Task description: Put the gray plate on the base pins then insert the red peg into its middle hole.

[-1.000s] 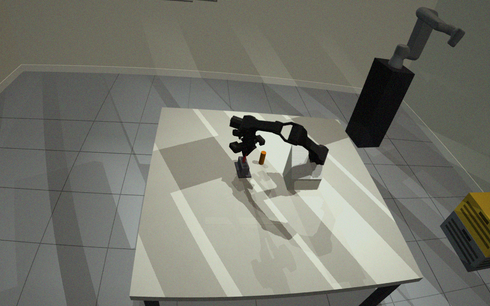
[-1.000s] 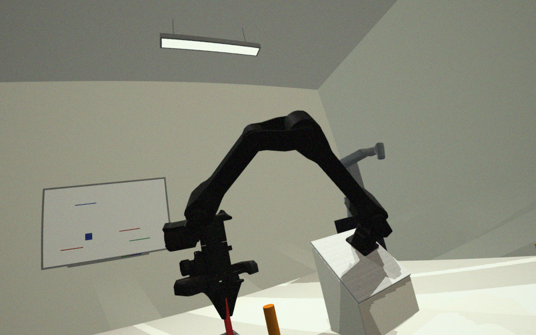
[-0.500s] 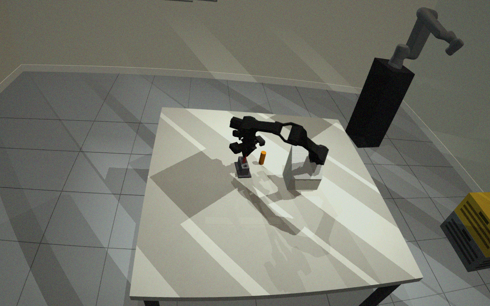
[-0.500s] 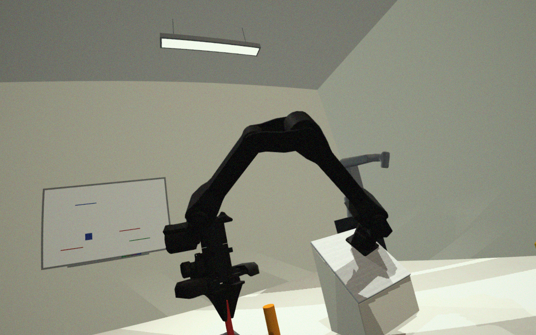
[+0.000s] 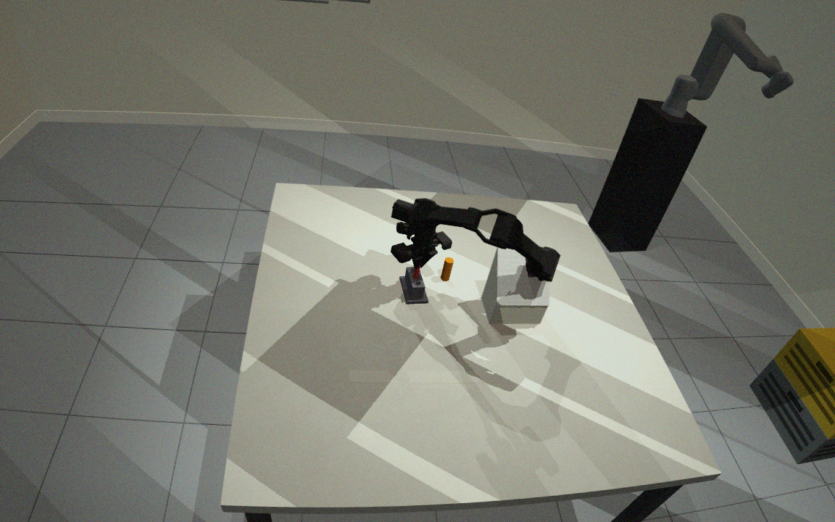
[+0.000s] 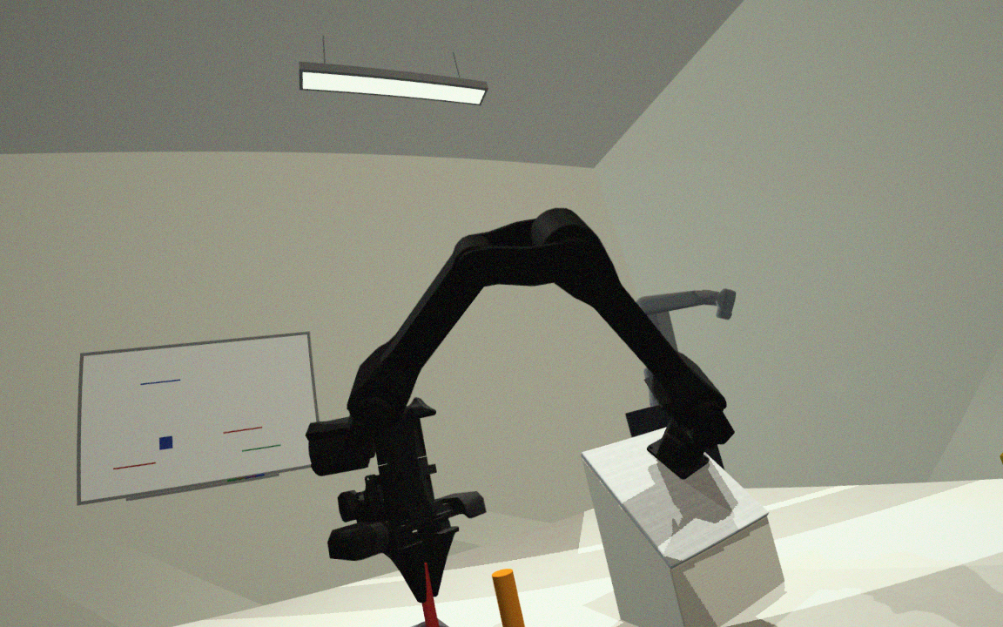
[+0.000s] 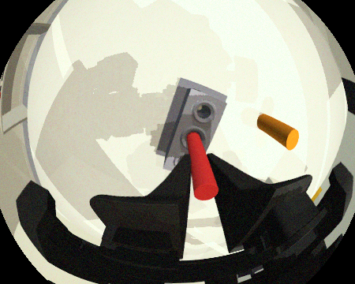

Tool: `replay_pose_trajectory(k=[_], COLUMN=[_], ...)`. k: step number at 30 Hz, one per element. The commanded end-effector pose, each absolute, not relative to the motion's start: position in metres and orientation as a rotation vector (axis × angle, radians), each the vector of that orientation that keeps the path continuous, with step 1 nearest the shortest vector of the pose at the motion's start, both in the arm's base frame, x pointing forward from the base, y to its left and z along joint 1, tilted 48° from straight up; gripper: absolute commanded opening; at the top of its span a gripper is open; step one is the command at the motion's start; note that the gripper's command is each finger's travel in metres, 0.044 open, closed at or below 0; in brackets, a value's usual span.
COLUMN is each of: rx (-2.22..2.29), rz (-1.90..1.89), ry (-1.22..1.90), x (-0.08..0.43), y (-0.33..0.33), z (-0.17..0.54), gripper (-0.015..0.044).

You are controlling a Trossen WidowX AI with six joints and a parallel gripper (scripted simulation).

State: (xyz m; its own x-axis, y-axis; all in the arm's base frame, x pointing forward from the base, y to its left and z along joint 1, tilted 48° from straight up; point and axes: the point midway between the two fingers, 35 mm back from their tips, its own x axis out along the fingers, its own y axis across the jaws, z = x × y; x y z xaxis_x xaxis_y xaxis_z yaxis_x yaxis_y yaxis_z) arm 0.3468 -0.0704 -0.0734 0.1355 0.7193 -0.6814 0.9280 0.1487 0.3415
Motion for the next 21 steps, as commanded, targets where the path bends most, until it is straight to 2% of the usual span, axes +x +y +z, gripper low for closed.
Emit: replay_pose_trajectory(k=[1, 12, 18, 21], rx=[1.620, 1.617, 1.617, 1.617], rz=[-0.332, -0.331, -0.331, -0.331], ry=[1.631, 1.630, 1.630, 1.630], x=[0.3472, 0.3471, 0.3471, 0.3471], y=[-0.0696, -0.0701, -0.0701, -0.0701], z=[-0.0740, -0.0736, -0.0736, -0.0736], gripper=[0.0000, 0.0000, 0.0150, 0.0150])
